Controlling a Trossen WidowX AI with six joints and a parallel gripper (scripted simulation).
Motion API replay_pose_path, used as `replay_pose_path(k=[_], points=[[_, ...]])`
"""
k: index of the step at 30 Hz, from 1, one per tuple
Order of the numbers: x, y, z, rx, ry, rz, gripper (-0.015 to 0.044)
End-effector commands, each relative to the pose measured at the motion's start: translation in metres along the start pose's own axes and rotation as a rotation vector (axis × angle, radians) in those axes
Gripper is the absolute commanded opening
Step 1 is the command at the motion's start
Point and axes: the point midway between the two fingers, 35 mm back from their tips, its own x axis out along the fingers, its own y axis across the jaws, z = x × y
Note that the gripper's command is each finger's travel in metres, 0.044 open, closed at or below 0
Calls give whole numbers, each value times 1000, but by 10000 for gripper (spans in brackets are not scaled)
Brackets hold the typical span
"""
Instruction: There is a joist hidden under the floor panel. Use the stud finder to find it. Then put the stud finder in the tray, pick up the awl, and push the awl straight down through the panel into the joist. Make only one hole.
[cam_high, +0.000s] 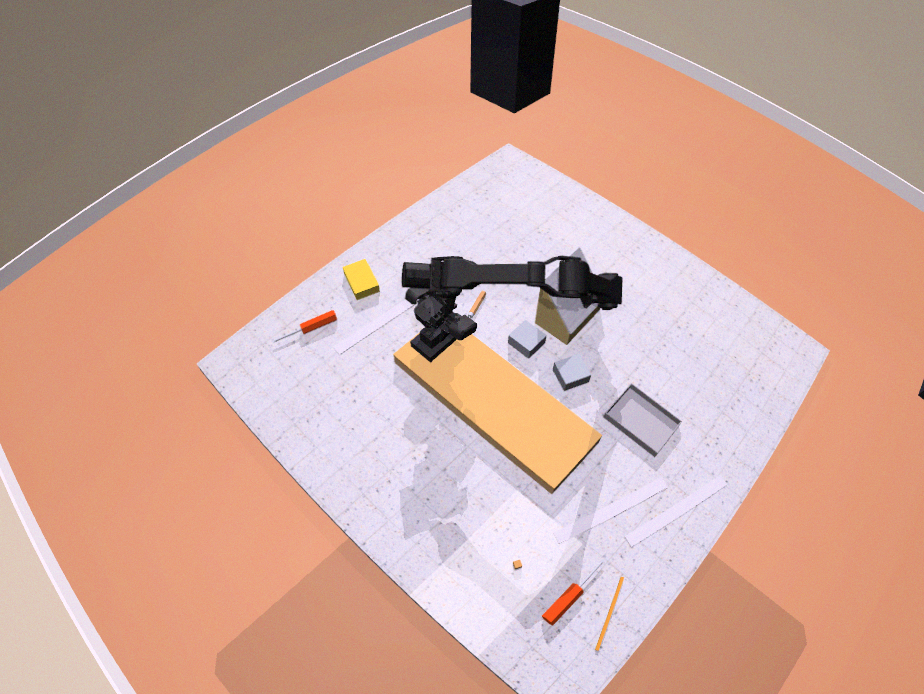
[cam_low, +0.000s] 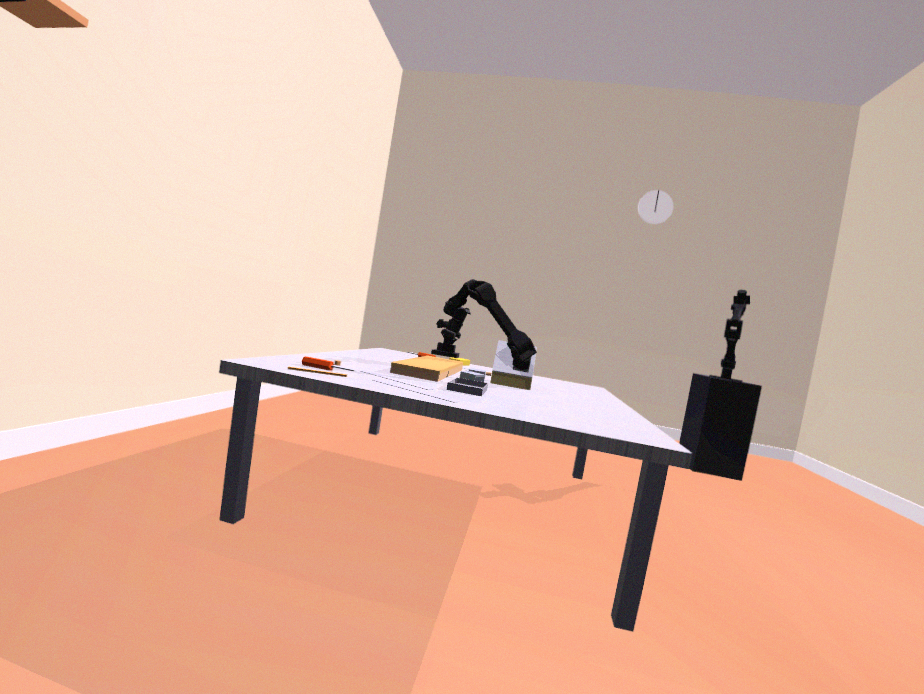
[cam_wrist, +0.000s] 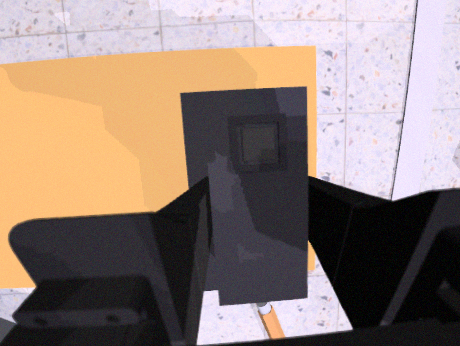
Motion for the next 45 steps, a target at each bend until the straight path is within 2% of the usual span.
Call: replay_pose_path(k=[1,15,45], points=[[4,0,-2,8,-5,5,0],[19,2,-7,8,-5,6,0],[19,62,-6,10,-4,10,0]])
